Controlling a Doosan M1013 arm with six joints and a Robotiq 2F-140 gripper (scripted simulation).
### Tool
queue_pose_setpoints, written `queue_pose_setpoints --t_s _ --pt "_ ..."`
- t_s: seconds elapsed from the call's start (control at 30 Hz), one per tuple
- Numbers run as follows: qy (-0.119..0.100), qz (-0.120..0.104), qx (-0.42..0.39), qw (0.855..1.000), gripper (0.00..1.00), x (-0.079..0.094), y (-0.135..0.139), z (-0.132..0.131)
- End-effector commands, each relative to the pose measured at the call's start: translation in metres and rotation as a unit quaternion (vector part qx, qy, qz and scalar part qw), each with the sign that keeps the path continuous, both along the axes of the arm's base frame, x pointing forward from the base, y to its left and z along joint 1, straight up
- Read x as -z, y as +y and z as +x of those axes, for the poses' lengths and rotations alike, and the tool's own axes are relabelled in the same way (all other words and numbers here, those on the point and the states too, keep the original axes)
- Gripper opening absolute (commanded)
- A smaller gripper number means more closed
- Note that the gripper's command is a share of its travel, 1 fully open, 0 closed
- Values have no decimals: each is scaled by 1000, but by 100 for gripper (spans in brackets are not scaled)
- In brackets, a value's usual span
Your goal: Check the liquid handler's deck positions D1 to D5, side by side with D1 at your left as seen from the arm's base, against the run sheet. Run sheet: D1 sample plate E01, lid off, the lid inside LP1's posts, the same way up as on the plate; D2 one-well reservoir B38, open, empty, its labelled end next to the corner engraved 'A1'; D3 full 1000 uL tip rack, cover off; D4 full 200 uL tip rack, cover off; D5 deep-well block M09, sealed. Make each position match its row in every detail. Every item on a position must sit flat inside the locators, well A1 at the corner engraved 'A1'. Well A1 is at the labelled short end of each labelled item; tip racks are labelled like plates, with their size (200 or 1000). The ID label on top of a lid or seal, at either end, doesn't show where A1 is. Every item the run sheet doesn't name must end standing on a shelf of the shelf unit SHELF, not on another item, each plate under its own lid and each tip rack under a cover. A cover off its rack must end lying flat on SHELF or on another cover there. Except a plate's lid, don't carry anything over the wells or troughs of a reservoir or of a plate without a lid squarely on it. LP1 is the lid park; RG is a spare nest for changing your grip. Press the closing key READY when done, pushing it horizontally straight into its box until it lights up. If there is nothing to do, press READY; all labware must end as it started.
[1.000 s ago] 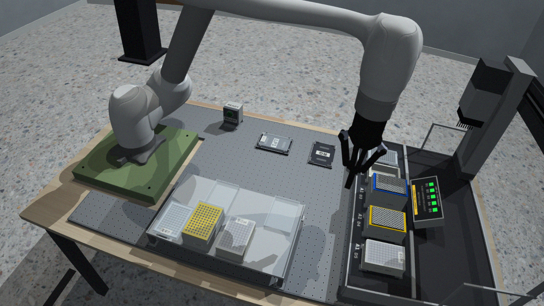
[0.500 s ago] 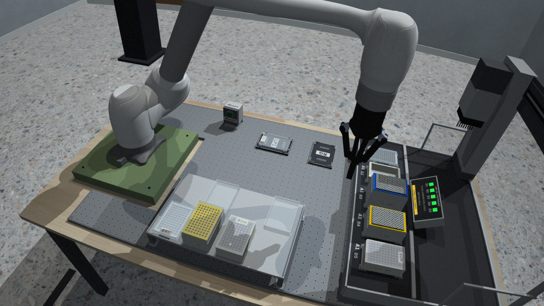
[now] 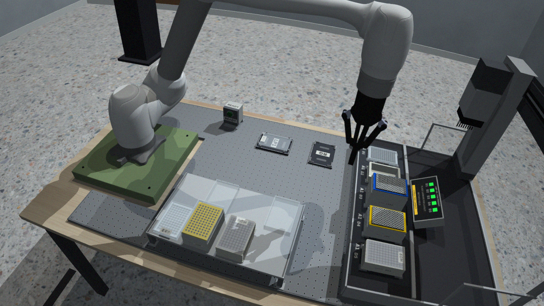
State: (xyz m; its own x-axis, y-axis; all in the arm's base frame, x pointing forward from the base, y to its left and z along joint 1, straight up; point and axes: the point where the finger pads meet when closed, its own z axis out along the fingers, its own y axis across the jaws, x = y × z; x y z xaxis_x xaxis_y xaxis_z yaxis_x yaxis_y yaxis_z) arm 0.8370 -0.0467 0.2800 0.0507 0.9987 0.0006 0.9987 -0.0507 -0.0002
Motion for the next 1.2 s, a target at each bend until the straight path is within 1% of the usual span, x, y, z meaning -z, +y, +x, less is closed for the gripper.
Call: queue_pose_setpoints --t_s 0.0,0.13,0.2,0.63,0.67,0.77,1.17 --pt "-1 0 -1 1000 10 -1 10 0" --pt "-1 0 -1 1000 10 -1 30 -1" --pt "-1 0 -1 1000 10 -1 30 -1" --pt "-1 0 -1 1000 10 -1 95 -3" --pt "-1 0 -1 1000 10 -1 99 -4" --pt "-1 0 -1 1000 10 -1 99 -4" --pt "-1 0 -1 1000 10 -1 159 -6"
